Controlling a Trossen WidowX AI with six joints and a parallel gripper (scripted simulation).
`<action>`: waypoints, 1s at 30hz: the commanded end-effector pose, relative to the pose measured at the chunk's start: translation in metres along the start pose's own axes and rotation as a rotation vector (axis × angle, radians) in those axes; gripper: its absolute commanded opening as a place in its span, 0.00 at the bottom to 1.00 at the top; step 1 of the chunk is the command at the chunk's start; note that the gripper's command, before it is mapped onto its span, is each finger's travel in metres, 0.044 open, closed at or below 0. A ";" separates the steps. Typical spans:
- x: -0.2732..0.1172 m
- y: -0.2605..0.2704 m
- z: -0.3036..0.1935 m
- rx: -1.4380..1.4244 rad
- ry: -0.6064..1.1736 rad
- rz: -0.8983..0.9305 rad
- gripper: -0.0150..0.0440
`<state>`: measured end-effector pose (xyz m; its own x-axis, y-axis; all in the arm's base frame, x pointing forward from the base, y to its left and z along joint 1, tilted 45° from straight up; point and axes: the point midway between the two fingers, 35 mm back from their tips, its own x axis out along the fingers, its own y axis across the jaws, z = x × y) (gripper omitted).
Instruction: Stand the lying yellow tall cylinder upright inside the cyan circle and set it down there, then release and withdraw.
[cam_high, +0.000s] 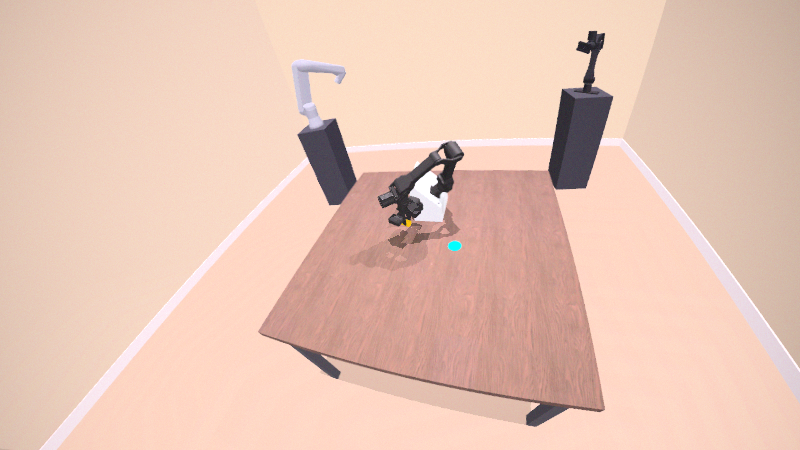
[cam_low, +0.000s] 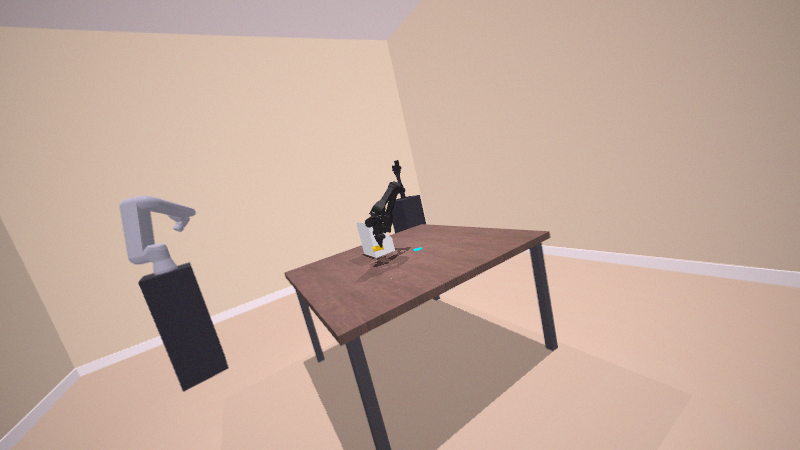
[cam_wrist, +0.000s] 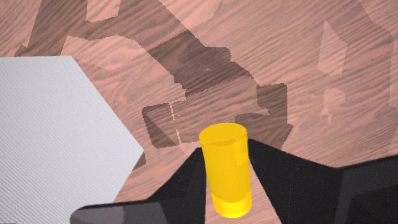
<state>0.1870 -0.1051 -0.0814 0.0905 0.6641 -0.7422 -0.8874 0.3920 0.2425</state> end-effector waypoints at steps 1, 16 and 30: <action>-0.015 0.001 0.000 -0.015 0.001 0.001 0.43; -0.038 0.003 0.008 0.024 -0.006 0.003 0.43; -0.046 -0.004 0.037 0.250 0.003 -0.011 0.43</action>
<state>0.1980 -0.1168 -0.0323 0.0903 0.6594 -0.7464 -0.7854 0.5080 0.3537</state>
